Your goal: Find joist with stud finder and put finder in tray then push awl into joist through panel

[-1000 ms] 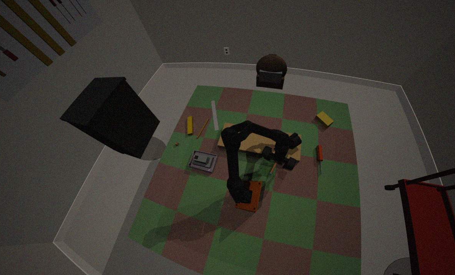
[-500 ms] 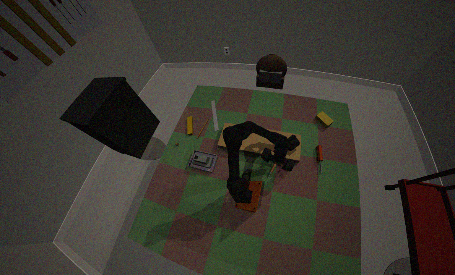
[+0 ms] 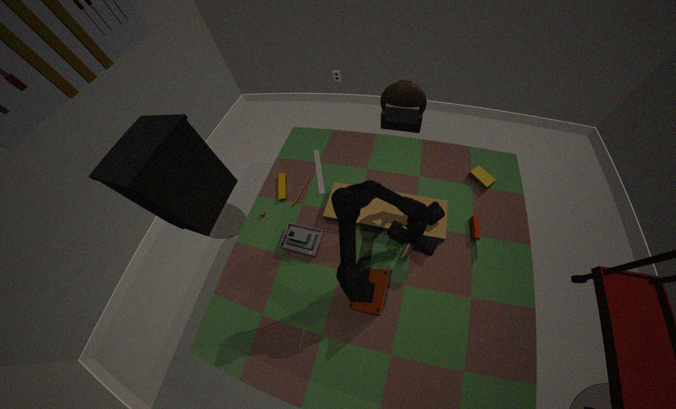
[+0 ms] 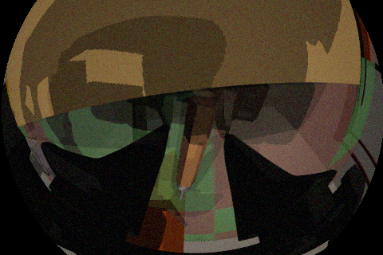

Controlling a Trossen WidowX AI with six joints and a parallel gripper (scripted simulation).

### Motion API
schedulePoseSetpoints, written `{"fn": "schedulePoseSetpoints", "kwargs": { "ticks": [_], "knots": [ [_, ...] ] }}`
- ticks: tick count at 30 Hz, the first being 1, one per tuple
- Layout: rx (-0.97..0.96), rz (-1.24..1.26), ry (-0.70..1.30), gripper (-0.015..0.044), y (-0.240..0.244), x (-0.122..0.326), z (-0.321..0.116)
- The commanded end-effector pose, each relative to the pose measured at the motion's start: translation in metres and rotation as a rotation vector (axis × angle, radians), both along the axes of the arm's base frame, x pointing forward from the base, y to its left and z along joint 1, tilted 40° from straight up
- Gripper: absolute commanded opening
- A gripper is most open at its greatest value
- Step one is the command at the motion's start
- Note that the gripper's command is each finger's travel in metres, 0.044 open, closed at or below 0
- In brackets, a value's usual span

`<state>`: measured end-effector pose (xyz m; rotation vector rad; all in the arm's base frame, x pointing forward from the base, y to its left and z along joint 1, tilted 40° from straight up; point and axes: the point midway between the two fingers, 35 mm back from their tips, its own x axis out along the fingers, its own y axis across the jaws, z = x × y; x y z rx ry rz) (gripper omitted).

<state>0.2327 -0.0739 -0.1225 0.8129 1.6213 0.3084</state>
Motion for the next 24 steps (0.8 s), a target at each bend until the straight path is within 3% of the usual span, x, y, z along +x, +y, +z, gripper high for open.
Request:
{"fn": "schedulePoseSetpoints", "kwargs": {
  "ticks": [1, 10, 24],
  "knots": [
    [0.002, -0.005, 0.002, 0.0099, 0.001, 0.0, 0.0],
    [0.002, -0.005, 0.002, 0.0, -0.002, 0.001, 0.002],
    [-0.004, -0.005, 0.003, 0.0, -0.068, -0.002, 0.078]
  ]
}}
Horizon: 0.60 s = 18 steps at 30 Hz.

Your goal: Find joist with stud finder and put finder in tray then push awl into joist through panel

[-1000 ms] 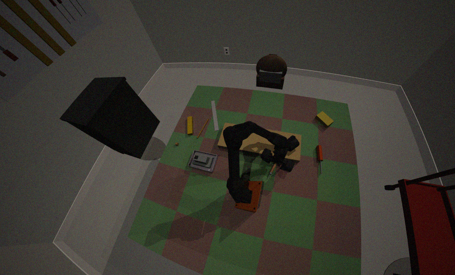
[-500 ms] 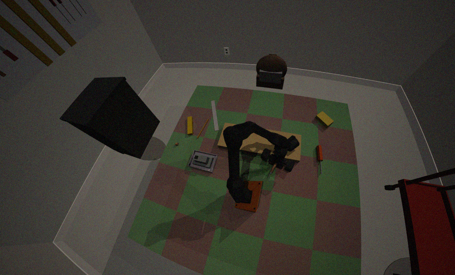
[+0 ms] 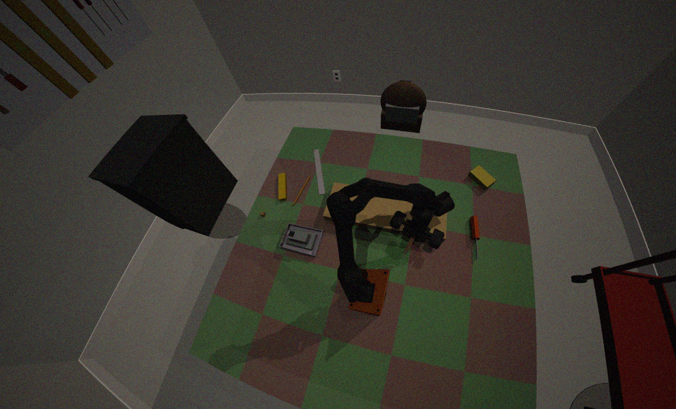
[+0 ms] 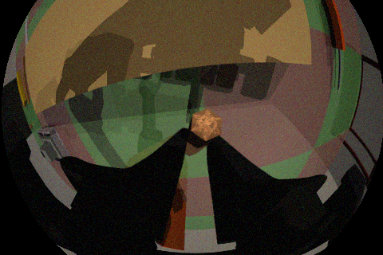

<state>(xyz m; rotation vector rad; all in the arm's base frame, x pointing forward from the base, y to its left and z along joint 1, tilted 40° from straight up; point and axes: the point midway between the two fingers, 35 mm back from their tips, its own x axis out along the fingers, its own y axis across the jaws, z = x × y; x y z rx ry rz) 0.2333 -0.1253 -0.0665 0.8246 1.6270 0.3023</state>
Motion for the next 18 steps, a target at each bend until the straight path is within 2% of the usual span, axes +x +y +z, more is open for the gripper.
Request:
{"fn": "schedulePoseSetpoints", "kwargs": {
  "ticks": [1, 18],
  "knots": [
    [-0.007, 0.003, -0.006, 0.0, -0.021, -0.004, 0.028],
    [-0.091, -0.114, -0.066, 0.0, -0.037, -0.015, 0.061]
  ]
}}
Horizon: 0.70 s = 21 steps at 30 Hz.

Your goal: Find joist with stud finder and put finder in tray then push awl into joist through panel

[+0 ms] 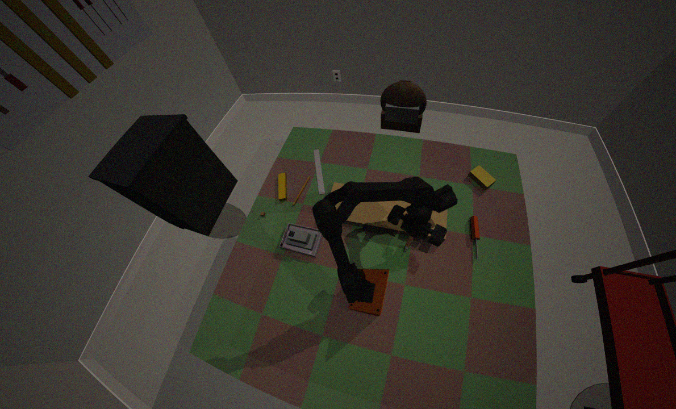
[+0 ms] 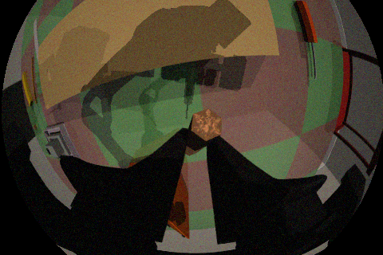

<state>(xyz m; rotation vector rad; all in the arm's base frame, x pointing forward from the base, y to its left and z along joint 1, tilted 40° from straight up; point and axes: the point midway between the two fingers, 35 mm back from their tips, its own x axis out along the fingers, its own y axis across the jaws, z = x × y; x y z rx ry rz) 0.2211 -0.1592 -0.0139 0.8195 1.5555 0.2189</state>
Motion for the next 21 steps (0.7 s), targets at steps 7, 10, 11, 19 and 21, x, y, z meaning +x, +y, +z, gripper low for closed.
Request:
{"fn": "schedulePoseSetpoints", "kwargs": {
  "ticks": [7, 10, 11, 19, 21],
  "knots": [
    [-0.091, -0.132, -0.068, 0.0, -0.009, -0.011, 0.025],
    [-0.117, -0.17, -0.087, 0.0, -0.011, -0.015, 0.031],
    [-0.126, -0.182, -0.094, 0.0, -0.011, -0.016, 0.033],
    [-0.194, -0.282, -0.146, 0.0, -0.015, -0.026, 0.049],
    [-0.211, -0.306, -0.16, 0.0, -0.015, -0.029, 0.053]
  ]
}}
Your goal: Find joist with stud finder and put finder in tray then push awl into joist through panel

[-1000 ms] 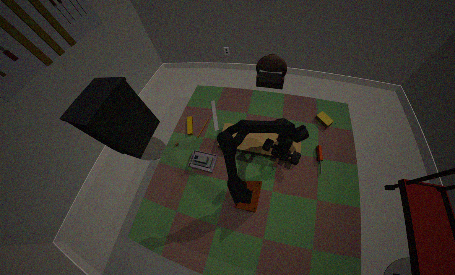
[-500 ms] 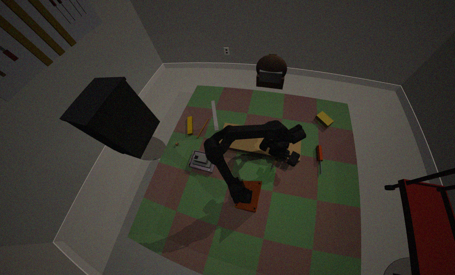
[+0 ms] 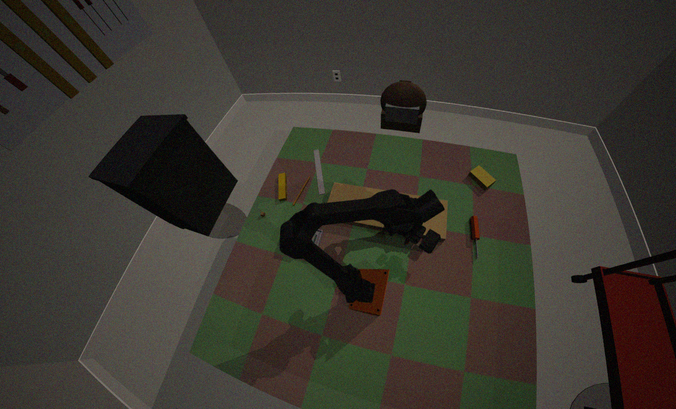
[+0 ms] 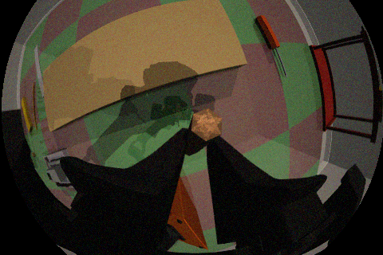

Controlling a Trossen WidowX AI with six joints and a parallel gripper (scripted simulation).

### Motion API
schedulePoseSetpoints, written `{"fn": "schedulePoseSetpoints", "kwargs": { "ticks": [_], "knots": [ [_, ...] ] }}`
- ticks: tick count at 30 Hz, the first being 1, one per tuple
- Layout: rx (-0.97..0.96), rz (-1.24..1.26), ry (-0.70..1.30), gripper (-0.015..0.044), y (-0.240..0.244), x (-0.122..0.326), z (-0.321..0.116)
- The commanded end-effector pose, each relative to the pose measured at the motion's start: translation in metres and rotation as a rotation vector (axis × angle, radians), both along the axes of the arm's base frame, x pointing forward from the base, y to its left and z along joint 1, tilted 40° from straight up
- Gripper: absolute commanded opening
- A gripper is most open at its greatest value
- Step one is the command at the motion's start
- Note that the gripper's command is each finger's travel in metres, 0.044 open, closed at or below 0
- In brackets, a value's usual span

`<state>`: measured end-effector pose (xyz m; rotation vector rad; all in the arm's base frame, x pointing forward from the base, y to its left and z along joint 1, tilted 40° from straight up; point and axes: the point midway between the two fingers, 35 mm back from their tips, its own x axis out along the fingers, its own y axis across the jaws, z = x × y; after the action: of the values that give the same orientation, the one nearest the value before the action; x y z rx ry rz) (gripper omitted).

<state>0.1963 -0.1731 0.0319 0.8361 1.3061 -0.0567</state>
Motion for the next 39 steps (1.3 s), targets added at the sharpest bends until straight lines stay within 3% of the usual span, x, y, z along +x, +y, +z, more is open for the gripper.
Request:
{"fn": "schedulePoseSetpoints", "kwargs": {
  "ticks": [1, 39],
  "knots": [
    [-0.037, -0.057, -0.032, 0.0, -0.002, -0.005, 0.009],
    [-0.357, -0.495, -0.295, 0.0, 0.002, -0.055, 0.05]
  ]
}}
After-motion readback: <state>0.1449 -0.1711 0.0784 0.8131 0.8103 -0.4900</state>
